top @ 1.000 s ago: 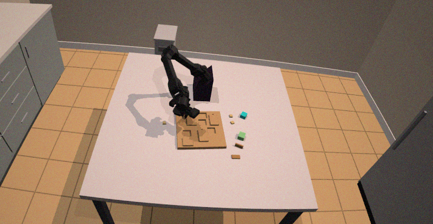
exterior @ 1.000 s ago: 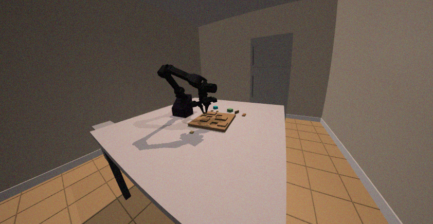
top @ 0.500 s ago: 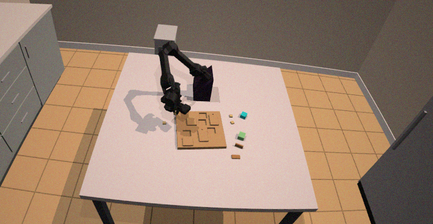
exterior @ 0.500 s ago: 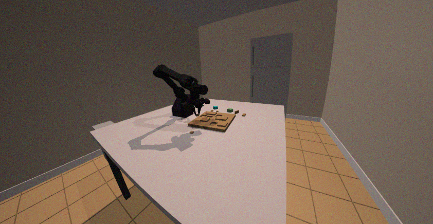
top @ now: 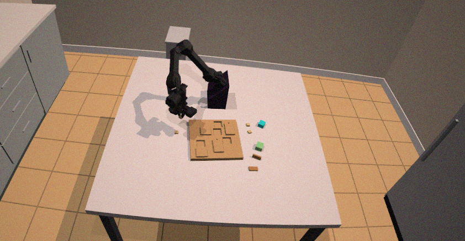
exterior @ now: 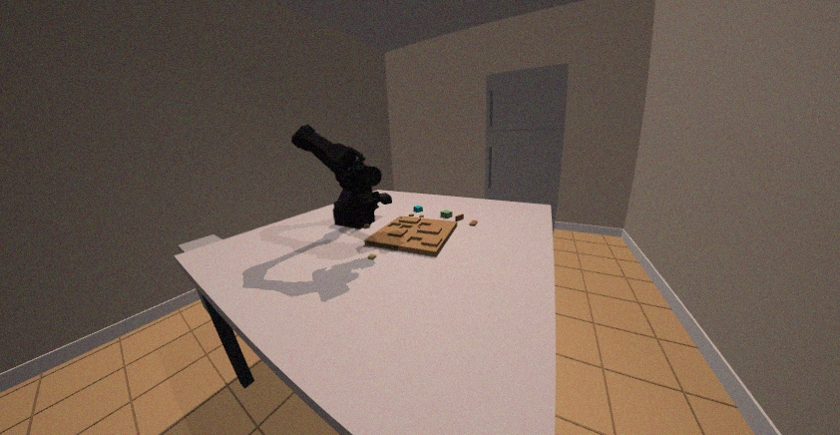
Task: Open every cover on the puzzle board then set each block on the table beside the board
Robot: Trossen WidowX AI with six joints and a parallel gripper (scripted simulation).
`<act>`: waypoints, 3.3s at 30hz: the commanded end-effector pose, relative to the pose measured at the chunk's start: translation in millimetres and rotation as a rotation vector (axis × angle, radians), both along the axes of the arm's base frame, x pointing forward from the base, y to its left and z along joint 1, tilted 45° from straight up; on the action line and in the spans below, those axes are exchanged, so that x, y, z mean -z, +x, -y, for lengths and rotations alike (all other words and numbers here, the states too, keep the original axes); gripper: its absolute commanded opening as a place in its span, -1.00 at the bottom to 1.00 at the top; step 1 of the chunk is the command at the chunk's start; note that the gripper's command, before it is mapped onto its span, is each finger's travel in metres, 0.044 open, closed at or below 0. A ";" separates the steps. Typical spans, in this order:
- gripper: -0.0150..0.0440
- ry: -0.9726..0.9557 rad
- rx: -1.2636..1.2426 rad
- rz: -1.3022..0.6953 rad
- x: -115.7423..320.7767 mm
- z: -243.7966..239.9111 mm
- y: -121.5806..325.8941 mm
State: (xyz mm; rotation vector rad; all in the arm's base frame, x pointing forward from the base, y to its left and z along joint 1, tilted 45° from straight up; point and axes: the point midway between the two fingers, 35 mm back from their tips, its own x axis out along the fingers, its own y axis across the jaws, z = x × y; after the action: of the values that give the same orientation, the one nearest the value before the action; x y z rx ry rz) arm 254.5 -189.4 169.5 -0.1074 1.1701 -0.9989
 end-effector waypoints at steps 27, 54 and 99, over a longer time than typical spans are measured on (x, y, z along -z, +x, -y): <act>-0.22 -0.024 -0.002 -0.006 -2.4 34.8 -25.2; -0.22 -0.025 -0.002 -0.007 27.9 66.7 -23.1; 1.00 -0.032 0.002 -0.003 35.3 76.9 -25.3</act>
State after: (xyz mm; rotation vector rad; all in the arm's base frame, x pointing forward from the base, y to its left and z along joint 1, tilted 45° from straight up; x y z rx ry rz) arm 226.3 -272.2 122.8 -0.1340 1.1762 -1.0136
